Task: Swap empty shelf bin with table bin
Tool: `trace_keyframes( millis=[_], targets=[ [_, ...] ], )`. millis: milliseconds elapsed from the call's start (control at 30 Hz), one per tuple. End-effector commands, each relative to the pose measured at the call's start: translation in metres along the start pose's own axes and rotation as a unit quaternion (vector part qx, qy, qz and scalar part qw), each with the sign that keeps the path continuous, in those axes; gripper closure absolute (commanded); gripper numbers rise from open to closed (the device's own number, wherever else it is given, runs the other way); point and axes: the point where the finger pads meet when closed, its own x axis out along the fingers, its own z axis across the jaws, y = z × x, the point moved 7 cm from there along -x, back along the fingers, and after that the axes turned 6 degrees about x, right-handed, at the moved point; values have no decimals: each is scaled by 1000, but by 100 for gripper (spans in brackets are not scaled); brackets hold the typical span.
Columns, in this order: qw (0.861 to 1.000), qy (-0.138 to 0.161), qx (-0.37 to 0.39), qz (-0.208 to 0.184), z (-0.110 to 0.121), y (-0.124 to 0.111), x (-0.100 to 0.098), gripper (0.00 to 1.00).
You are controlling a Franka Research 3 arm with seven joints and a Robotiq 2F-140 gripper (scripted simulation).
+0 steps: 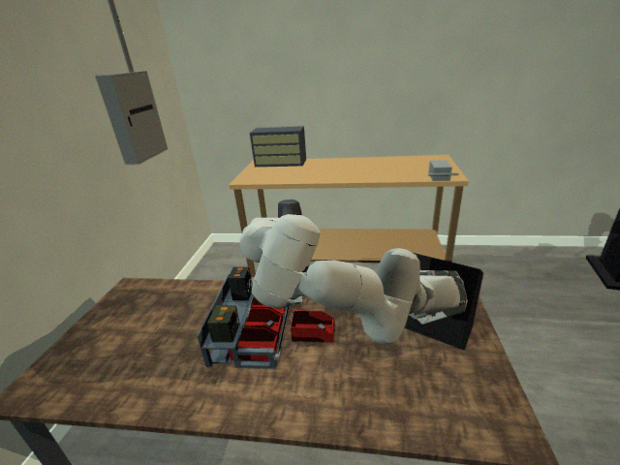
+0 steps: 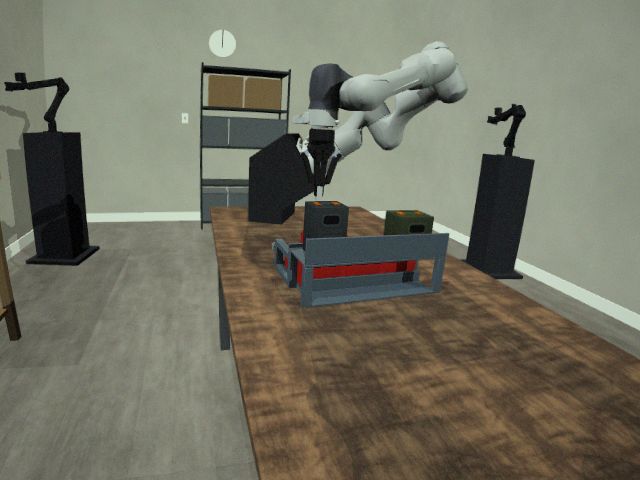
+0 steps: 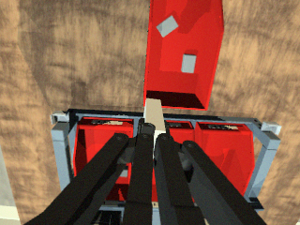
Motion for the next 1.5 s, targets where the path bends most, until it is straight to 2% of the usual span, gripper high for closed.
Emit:
trace_keyframes(
  millis=[0, 100, 200, 1000, 1033, 1467],
  targets=[
    [1000, 6, -29, -6, -9, 26, 1, 100],
    [1000, 5, -29, -6, -11, 42, 3, 100],
    [1000, 5, -28, -6, -12, 48, 4, 100],
    [1000, 5, -28, -6, -12, 48, 4, 100],
    [1000, 5, -28, -6, -12, 48, 4, 85],
    [1000, 5, -28, -6, -12, 48, 4, 85]
  ],
)
